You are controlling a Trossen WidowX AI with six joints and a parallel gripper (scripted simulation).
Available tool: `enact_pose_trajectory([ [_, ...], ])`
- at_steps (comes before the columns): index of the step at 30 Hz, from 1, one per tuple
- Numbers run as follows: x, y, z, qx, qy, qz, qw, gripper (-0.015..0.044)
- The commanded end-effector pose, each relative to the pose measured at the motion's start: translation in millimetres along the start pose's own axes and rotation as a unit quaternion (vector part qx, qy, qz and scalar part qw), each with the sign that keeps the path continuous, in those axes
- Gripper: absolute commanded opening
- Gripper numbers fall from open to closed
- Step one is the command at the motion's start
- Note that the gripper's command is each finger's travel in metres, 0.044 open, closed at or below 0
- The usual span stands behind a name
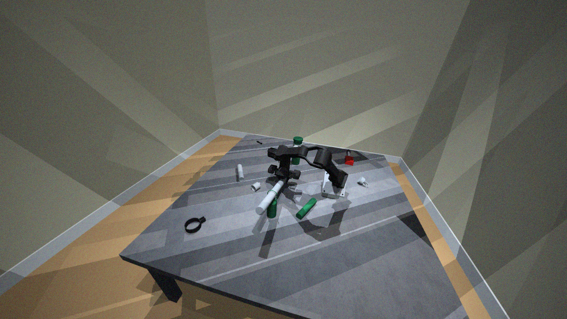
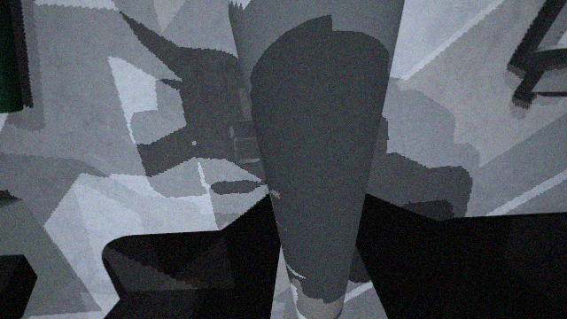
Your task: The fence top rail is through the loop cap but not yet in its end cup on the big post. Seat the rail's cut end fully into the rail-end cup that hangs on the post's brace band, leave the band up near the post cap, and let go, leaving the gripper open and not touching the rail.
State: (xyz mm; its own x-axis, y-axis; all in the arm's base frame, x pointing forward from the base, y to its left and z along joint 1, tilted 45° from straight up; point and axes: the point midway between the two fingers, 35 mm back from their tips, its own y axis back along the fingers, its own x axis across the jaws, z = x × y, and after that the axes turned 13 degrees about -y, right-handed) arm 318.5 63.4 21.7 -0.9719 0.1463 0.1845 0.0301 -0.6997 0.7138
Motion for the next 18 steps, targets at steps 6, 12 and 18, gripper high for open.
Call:
enact_pose_trajectory([
  [6, 0.1, 5.0, 0.0, -0.003, -0.001, 0.000, 1.000, 0.0000],
  [12, -3.3, 22.6, -10.3, 0.037, -0.003, -0.012, 0.999, 0.0000],
  [18, -5.3, 60.3, -30.4, 0.117, -0.008, -0.030, 0.993, 0.0000],
])
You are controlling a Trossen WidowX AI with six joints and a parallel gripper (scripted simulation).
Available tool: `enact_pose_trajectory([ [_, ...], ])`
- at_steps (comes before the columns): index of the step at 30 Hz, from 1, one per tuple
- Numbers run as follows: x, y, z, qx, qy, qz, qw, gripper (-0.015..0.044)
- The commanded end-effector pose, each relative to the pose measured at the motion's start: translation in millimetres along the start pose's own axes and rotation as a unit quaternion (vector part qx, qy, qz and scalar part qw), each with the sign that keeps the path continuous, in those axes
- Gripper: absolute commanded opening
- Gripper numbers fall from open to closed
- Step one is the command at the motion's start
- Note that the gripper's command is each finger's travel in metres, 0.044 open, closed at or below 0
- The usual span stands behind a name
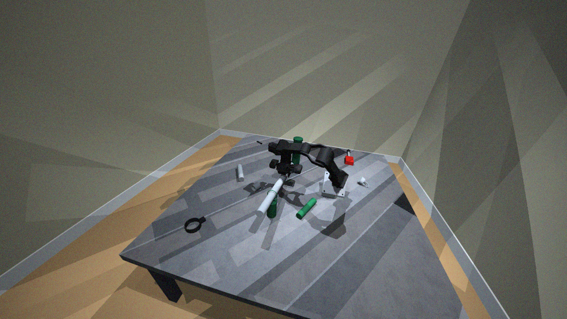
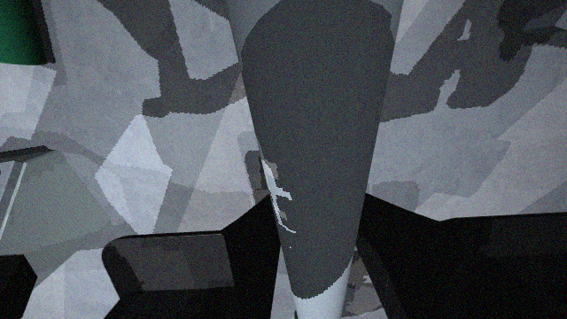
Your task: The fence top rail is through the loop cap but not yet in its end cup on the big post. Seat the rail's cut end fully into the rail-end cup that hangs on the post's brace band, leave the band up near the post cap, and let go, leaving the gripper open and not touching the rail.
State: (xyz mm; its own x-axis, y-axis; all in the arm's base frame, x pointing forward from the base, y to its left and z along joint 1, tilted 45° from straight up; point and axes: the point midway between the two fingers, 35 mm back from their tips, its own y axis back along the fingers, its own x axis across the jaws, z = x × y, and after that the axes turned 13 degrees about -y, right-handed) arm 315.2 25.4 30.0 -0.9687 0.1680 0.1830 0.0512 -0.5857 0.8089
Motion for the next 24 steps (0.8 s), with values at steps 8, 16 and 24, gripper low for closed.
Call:
enact_pose_trajectory([
  [8, -2.9, 54.8, -31.9, 0.103, -0.007, -0.031, 0.994, 0.0000],
  [16, -2.9, 54.8, -31.9, 0.103, -0.007, -0.031, 0.994, 0.0000],
  [24, -1.2, 48.6, -28.9, 0.093, -0.010, -0.023, 0.995, 0.0000],
])
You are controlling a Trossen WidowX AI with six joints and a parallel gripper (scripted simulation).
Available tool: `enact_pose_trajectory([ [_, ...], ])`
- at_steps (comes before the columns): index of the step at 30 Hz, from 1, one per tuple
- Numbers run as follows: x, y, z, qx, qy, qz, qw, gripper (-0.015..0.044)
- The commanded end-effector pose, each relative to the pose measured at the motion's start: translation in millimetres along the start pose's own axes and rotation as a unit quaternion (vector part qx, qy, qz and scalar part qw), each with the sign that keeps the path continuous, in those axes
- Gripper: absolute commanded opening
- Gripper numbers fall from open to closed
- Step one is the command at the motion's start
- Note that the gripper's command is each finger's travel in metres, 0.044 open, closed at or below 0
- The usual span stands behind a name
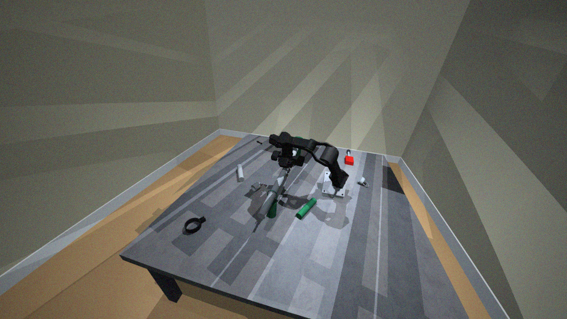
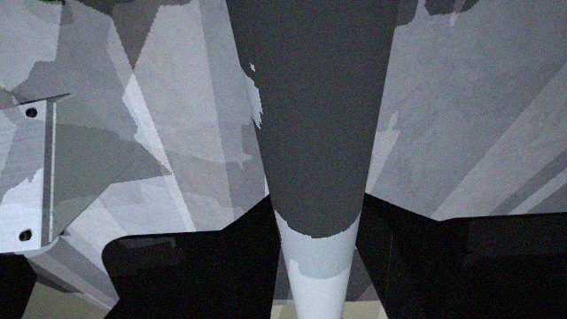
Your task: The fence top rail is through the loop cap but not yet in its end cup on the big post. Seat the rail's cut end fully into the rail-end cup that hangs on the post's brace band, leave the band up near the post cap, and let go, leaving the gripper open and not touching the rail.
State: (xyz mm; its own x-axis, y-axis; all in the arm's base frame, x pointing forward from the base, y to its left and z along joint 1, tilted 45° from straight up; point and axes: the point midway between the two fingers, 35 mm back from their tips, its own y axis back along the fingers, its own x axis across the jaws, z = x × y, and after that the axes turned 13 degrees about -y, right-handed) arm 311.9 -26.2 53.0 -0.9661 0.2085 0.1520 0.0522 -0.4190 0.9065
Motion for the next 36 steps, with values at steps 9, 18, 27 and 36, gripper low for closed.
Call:
enact_pose_trajectory([
  [9, -0.4, 1.0, -0.8, 0.000, 0.000, 0.000, 1.000, 0.0000],
  [18, -2.9, 5.4, -3.4, 0.000, 0.000, 0.000, 1.000, 0.0000],
  [27, -5.8, 8.9, -6.7, 0.000, 0.000, 0.000, 1.000, 0.0000],
  [36, -6.8, 5.5, -13.8, -0.001, 0.001, 0.002, 1.000, 0.0000],
])
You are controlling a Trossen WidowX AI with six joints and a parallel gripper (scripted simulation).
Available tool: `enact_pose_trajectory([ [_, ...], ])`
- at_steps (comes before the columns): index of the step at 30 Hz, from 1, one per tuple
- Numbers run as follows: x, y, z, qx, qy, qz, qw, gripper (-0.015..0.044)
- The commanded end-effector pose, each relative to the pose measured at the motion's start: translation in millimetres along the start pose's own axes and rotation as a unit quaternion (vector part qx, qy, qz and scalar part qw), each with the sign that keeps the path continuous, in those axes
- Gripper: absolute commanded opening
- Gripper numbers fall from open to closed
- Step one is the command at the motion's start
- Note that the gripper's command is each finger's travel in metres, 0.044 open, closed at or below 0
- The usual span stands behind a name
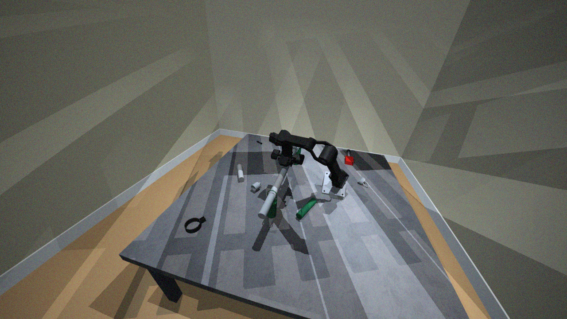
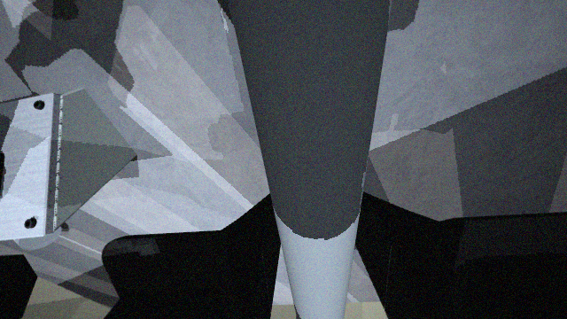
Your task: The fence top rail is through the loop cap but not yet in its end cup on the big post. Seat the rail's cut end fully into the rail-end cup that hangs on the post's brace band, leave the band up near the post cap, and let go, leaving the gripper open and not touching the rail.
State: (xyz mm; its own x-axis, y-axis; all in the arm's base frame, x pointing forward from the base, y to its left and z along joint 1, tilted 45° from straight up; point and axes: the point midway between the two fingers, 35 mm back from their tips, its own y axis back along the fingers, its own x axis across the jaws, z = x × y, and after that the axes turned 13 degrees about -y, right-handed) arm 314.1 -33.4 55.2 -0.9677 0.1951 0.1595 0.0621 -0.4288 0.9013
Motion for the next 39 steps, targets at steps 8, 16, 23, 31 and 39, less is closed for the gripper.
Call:
enact_pose_trajectory([
  [8, -4.3, -6.3, -20.1, 0.002, -0.001, -0.001, 1.000, 0.0000],
  [16, -4.3, -6.8, -21.0, 0.002, -0.001, 0.000, 1.000, 0.0000],
  [23, -3.6, -7.2, -15.3, -0.004, 0.001, 0.002, 1.000, 0.0000],
  [31, -3.7, -7.4, -15.4, -0.004, 0.001, 0.002, 1.000, 0.0000],
  [39, -4.1, -8.3, -16.1, -0.005, 0.001, 0.002, 1.000, 0.0000],
])
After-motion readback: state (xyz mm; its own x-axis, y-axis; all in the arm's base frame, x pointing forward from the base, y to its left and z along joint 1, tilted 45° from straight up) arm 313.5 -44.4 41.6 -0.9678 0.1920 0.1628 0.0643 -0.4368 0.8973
